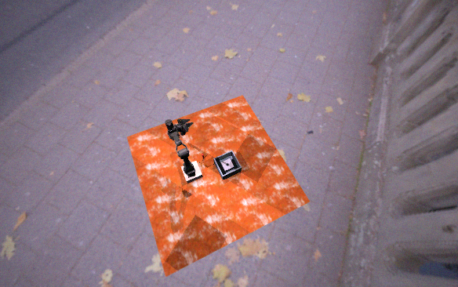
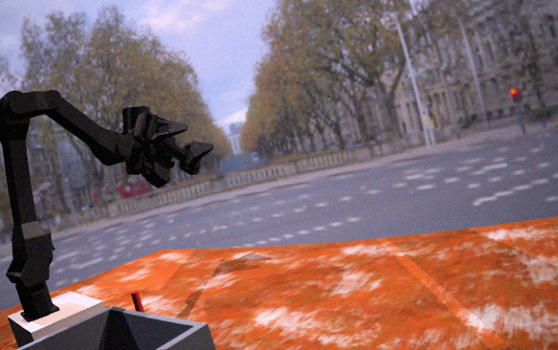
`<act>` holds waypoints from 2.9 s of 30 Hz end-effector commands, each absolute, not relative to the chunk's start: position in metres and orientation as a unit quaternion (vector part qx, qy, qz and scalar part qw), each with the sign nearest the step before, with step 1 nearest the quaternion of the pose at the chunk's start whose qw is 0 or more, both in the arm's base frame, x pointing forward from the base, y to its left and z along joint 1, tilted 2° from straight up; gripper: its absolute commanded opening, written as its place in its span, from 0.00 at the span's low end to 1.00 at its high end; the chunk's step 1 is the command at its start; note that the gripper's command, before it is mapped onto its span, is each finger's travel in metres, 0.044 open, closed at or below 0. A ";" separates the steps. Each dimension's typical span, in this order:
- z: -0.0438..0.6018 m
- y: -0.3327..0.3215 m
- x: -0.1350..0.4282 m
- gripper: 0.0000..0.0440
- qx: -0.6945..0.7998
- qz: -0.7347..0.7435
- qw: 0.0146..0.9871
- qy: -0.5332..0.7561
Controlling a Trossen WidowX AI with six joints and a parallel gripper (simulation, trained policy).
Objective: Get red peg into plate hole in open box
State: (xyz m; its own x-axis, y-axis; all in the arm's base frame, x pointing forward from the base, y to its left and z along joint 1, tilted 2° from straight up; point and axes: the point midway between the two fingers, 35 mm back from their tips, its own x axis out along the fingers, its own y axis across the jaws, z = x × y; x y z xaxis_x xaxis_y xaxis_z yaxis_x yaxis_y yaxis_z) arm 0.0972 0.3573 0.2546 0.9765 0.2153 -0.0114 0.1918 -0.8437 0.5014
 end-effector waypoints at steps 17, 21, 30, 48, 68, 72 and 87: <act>0.266 0.363 0.134 1.00 0.837 0.038 0.507 0.203; 0.267 0.358 0.143 1.00 0.797 0.038 0.560 0.224; 0.261 0.336 0.164 1.00 0.695 0.026 0.665 0.272; 0.223 0.251 0.192 1.00 0.461 -0.055 0.791 0.399; 0.142 0.160 0.166 1.00 0.255 -0.205 0.730 0.600; 0.127 0.152 0.161 1.00 0.235 -0.227 0.708 0.626; 0.073 0.144 0.156 1.00 0.204 -0.263 0.667 0.666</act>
State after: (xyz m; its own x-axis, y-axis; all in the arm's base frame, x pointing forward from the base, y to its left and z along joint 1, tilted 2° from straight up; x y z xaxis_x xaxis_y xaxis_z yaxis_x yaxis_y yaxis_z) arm 0.1565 0.1442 0.0821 -0.0096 -0.0746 -0.9972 0.6246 0.7783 -0.0643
